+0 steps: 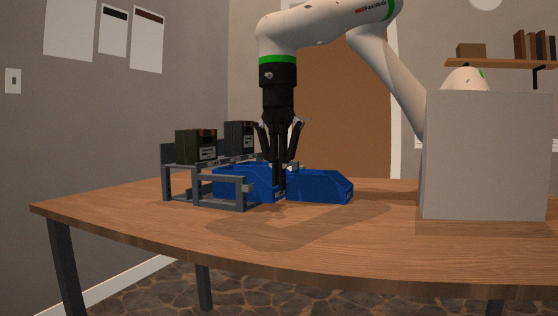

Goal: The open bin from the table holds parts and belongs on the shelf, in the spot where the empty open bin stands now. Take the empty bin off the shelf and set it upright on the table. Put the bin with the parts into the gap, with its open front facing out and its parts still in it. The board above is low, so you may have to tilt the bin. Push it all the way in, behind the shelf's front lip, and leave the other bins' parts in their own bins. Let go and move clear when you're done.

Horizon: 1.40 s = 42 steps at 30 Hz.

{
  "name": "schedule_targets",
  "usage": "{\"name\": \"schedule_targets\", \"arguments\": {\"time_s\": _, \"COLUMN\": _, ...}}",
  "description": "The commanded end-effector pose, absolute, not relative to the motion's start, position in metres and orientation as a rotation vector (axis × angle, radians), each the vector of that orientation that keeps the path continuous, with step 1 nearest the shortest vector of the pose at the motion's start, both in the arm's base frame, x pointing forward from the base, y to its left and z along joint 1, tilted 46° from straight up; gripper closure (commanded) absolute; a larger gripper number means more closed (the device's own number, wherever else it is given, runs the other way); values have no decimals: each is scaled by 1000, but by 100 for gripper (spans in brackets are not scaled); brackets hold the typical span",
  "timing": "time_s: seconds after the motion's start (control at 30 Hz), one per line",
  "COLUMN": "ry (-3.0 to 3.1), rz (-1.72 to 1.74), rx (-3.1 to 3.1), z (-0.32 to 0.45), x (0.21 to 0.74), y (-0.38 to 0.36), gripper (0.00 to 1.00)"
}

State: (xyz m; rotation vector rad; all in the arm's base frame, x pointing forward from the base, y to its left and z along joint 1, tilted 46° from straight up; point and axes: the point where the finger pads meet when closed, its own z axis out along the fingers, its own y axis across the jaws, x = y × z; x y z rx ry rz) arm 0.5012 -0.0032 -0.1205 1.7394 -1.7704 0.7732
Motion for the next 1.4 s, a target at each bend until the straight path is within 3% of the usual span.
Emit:
{"name": "schedule_targets", "arguments": {"time_s": 0.0, "ry": -1771, "rz": 775, "rx": 1742, "z": -120, "x": 491, "y": -2, "gripper": 90}}
{"name": "schedule_targets", "arguments": {"time_s": 1.37, "ry": -1771, "rz": 775, "rx": 1742, "z": -123, "x": 420, "y": -2, "gripper": 90}}
